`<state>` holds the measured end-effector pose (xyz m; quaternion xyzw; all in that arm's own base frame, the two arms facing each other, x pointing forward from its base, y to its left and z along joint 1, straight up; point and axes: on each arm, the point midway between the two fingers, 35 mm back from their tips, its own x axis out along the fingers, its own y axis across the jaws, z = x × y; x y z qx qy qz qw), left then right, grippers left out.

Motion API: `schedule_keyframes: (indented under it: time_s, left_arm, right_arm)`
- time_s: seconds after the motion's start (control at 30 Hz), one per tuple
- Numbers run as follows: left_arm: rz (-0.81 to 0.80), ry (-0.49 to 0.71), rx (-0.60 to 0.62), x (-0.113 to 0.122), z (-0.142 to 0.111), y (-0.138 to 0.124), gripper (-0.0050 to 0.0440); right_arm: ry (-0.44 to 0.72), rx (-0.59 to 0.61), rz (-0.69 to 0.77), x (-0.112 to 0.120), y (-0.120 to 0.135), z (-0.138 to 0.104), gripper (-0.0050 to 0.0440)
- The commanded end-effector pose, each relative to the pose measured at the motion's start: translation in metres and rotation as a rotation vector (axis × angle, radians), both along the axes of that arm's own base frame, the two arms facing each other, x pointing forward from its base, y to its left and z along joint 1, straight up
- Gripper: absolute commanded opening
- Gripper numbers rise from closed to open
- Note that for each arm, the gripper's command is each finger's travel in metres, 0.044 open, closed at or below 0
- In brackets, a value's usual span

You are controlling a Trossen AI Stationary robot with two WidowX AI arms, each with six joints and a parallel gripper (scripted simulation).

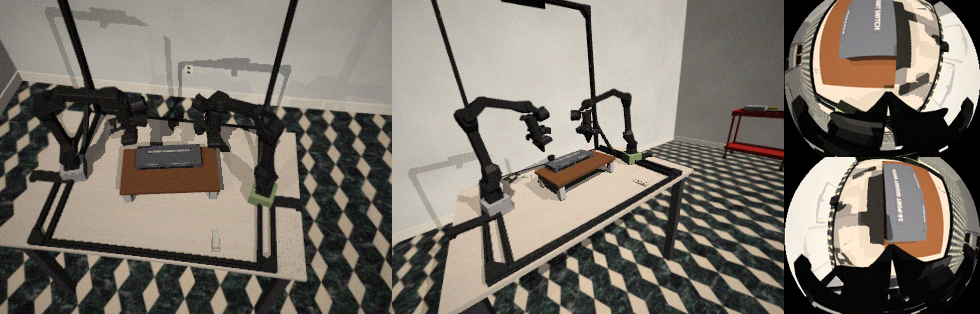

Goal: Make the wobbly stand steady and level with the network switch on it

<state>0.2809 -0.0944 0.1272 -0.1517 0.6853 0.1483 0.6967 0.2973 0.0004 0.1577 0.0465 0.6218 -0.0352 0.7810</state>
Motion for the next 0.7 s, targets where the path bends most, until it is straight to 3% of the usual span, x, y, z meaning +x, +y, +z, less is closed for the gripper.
schedule_keyframes:
  time_s: [0.0,0.07,0.67]
  left_arm:
    - [0.000,0.000,0.000,0.000,0.000,0.000,0.0000]
    - [0.000,0.000,0.000,0.000,0.000,0.000,0.0000]
    - [0.000,0.000,0.000,0.000,0.000,0.000,0.0000]
  right_arm:
    - [0.146,0.000,-0.012,-0.028,0.000,-0.024,0.0000]
    - [0.226,-0.001,-0.017,-0.045,0.000,-0.033,0.0000]
    - [0.226,-0.001,-0.017,-0.045,0.000,-0.033,0.0000]
